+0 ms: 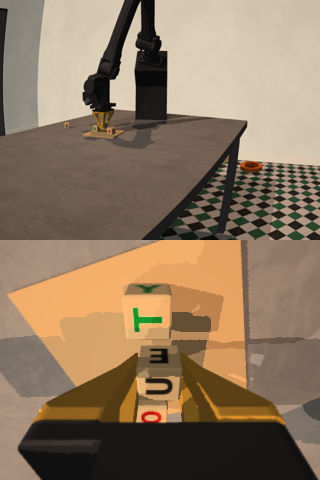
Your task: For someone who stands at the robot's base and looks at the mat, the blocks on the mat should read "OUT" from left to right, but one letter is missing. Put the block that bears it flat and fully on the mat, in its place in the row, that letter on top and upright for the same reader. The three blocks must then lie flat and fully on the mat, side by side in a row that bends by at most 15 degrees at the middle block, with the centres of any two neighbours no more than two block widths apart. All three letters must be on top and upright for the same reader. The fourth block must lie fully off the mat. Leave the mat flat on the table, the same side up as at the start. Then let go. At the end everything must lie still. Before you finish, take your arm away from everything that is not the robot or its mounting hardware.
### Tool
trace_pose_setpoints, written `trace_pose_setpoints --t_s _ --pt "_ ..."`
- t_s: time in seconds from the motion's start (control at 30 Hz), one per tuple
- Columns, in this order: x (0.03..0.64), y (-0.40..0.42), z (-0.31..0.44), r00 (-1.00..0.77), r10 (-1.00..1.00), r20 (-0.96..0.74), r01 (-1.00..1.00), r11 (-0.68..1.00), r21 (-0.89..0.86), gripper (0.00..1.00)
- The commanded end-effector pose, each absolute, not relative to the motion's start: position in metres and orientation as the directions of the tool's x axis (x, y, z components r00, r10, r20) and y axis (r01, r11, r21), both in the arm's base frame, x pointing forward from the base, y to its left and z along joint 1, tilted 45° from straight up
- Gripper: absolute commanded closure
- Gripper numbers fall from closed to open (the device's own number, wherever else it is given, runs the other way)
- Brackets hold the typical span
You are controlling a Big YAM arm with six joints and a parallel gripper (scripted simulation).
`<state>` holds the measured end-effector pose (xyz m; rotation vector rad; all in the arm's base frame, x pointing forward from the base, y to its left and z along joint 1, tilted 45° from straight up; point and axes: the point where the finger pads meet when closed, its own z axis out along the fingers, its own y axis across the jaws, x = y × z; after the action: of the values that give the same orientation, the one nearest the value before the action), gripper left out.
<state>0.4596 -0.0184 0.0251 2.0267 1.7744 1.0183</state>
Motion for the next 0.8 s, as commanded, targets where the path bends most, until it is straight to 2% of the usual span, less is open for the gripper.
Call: trace_pose_setpoints --t_s 0.0,0.77 --pt "0.472 -0.013 0.027 0.005 0.942 0.335 0.744 -0.227 0.628 0.80" --pt "0.474 -0.011 0.033 -0.002 0.942 0.334 0.735 -0.226 0.640 0.80"
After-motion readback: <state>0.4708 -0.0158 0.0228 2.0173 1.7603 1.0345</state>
